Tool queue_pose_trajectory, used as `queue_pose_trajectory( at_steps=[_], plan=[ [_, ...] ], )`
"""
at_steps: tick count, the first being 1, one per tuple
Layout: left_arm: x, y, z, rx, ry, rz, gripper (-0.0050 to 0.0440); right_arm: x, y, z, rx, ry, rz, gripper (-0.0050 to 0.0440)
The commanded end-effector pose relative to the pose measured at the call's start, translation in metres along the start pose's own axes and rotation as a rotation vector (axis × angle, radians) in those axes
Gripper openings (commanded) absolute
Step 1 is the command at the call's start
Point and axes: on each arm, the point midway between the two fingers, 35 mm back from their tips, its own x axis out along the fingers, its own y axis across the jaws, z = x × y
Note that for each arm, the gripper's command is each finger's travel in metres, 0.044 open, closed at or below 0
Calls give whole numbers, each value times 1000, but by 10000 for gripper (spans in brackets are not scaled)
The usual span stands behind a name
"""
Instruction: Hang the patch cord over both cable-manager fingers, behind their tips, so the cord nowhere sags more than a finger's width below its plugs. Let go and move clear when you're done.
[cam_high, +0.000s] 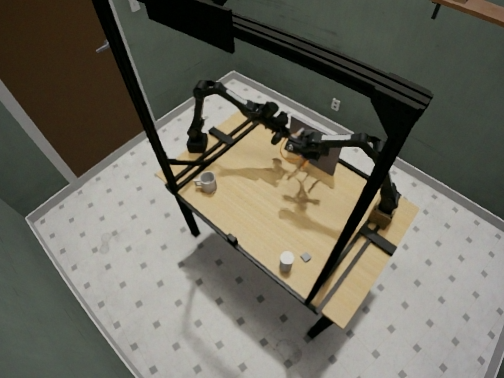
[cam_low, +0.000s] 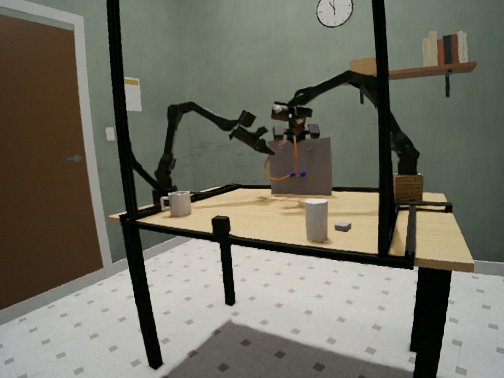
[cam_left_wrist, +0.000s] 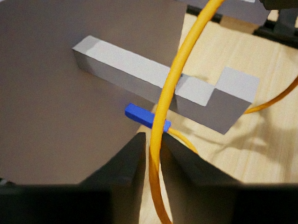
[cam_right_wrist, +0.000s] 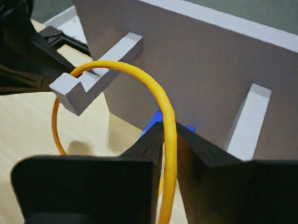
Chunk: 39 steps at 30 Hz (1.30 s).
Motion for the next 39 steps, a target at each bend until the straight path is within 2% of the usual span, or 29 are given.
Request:
queue_pose_trajectory(
  at_steps=[1,39],
  plan=[
    [-5,1,10,-2,-24,0,40,-10,-4,11,26,-11,17,25],
    [-5,1,10,-2,-24,0,40,-23,-31,18,24,-10,16,25]
  ],
)
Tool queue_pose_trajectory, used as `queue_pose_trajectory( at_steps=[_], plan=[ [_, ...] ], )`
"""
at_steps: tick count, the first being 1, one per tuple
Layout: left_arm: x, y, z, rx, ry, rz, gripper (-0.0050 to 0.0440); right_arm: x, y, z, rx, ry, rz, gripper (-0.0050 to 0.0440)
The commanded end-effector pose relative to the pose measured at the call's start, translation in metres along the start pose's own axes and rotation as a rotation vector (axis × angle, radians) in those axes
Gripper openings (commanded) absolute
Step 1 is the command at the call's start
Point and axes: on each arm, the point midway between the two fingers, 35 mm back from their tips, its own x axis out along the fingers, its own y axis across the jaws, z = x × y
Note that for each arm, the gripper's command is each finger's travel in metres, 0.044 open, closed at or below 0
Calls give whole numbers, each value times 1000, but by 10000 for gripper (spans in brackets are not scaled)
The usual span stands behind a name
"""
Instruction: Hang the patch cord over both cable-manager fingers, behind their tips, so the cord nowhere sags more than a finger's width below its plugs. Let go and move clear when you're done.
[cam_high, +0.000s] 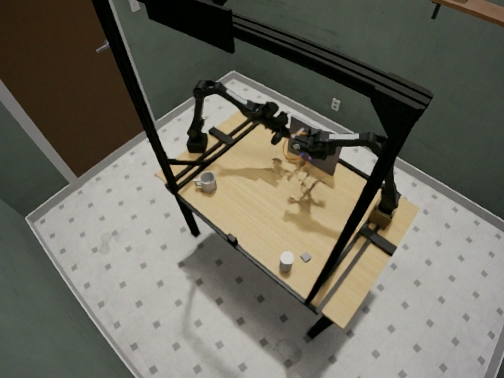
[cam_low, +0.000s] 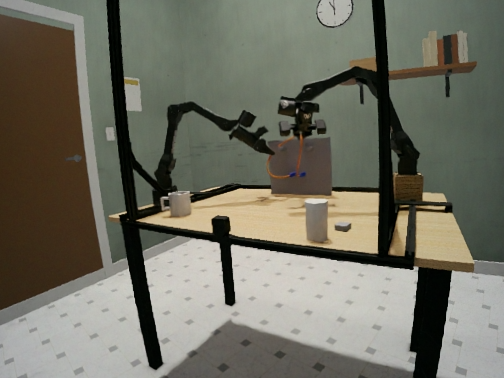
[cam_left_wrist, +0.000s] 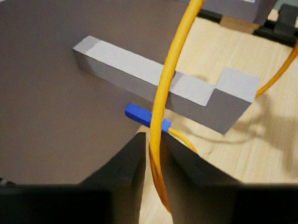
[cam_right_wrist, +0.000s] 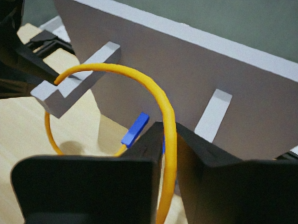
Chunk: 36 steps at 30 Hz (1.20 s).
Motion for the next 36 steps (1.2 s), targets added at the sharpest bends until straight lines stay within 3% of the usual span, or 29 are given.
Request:
queue_pose_trajectory(
  at_steps=[1,36],
  plan=[
    [-5,0,10,-2,-24,0,40,-9,-6,9,21,-10,14,25],
    [-5,0,10,-2,-24,0,40,-11,-14,10,18,-6,13,25]
  ],
)
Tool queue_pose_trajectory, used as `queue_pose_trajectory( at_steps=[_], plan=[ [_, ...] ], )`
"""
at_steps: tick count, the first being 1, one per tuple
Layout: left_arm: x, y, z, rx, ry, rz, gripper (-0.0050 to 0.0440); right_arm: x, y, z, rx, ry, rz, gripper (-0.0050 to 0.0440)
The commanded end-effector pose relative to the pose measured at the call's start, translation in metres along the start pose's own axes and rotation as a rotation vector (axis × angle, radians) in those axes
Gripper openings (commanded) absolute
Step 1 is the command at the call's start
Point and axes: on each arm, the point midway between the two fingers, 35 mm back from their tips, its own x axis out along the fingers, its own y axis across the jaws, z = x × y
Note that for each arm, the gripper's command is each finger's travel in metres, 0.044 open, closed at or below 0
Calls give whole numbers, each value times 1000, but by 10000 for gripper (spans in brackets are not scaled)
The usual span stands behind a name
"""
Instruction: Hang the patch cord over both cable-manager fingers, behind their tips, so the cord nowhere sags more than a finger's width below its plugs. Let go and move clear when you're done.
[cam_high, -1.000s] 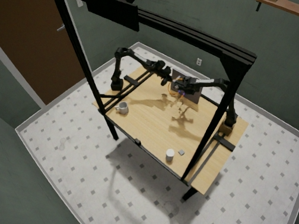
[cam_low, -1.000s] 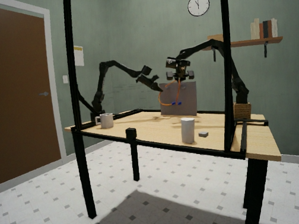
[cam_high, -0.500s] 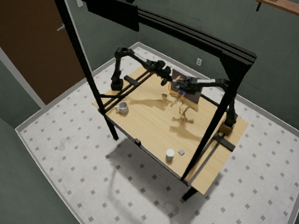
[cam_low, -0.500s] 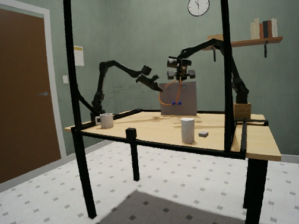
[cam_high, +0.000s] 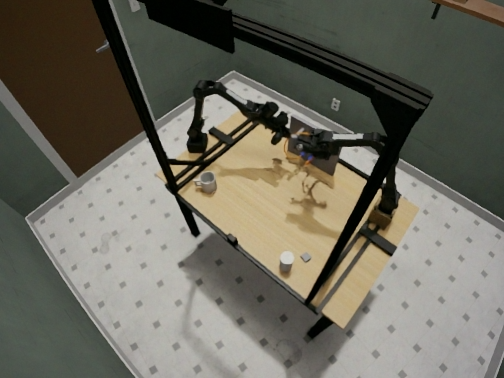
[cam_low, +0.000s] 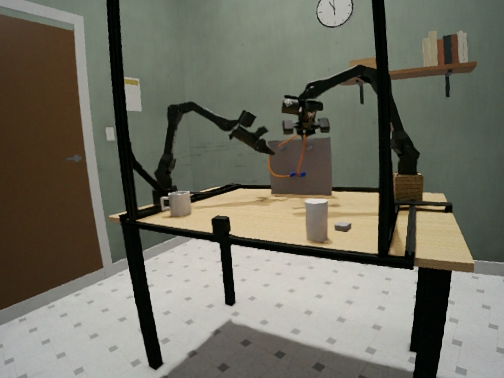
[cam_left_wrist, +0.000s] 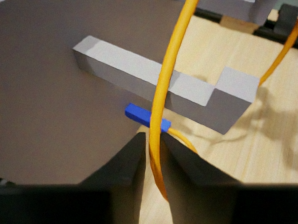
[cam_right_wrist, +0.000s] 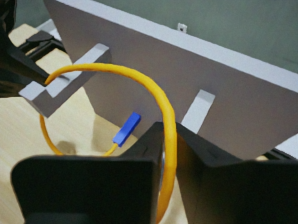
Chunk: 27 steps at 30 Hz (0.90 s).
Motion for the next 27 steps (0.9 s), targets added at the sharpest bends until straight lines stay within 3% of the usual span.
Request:
queue_pose_trajectory(
  at_steps=[1,27],
  plan=[
    [-5,0,10,-2,-24,0,40,-6,0,7,21,-6,15,25],
    [-5,0,10,-2,-24,0,40,-5,-4,7,28,-6,15,25]
  ],
)
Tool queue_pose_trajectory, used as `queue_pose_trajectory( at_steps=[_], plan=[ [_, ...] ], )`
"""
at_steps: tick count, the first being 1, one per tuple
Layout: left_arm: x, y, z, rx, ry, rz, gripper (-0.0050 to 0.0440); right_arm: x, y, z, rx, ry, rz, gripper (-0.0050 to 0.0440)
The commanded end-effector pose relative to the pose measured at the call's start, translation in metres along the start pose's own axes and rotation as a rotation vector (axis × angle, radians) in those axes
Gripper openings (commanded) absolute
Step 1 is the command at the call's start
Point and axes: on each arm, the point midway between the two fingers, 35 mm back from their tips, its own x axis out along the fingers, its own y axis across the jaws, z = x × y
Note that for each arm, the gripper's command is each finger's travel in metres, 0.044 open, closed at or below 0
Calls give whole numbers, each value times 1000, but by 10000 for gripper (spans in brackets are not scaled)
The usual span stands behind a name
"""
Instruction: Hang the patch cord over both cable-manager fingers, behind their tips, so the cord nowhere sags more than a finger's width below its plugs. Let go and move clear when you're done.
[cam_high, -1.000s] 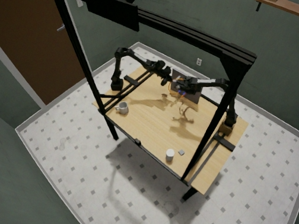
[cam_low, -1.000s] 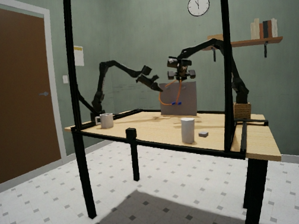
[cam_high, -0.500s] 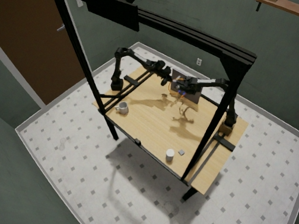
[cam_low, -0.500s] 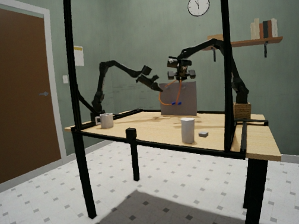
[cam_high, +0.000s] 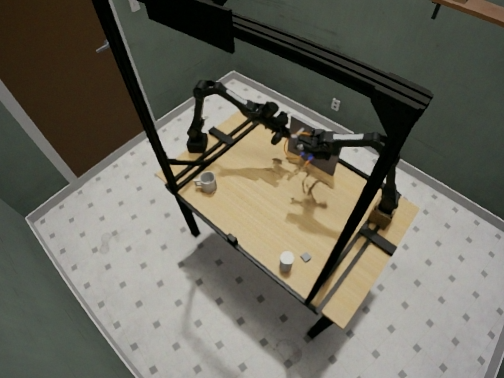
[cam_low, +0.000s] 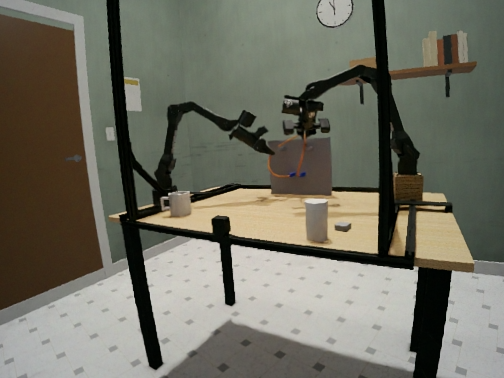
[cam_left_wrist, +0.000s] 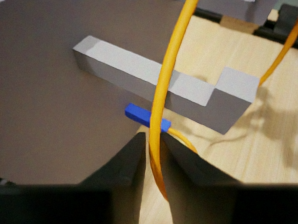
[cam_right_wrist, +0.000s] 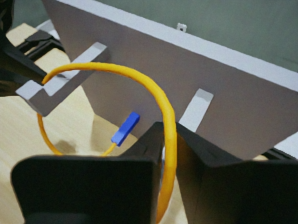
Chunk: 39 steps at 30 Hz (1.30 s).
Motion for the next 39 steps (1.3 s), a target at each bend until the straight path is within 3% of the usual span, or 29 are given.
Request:
queue_pose_trajectory(
  at_steps=[1,39],
  plan=[
    [-5,0,10,-2,-24,0,40,-5,-3,8,29,-6,15,25],
    [-5,0,10,-2,-24,0,40,2,-13,2,53,2,15,25]
  ],
)
